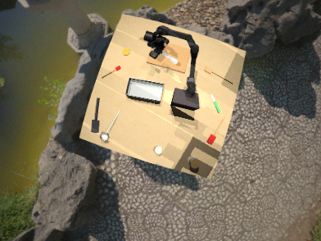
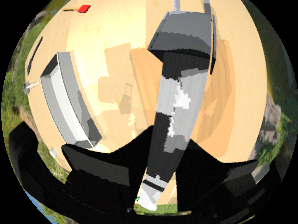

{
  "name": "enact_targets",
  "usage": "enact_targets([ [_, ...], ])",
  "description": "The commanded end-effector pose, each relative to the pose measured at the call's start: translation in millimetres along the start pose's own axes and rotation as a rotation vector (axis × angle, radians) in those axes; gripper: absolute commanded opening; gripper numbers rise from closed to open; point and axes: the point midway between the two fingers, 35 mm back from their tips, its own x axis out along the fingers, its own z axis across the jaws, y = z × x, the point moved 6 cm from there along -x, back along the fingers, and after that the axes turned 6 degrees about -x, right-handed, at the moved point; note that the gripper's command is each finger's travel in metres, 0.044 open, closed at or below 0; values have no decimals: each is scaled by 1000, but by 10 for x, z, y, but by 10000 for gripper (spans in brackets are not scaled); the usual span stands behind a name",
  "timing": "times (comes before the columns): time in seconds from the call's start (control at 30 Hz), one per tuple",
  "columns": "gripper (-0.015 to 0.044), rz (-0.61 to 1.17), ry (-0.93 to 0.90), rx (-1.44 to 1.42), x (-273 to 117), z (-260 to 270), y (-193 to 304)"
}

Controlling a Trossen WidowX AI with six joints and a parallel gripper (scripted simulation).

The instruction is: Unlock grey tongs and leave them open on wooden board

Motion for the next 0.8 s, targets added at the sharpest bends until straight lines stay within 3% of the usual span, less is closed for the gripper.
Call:
enact_targets([
  [0.0, -150, -5, -2, -66, -17, -200, 88],
  [0.47, -150, -4, 18, -329, -60, -804, 436],
  [0.77, -150, -4, 20, -341, -63, -830, 455],
])
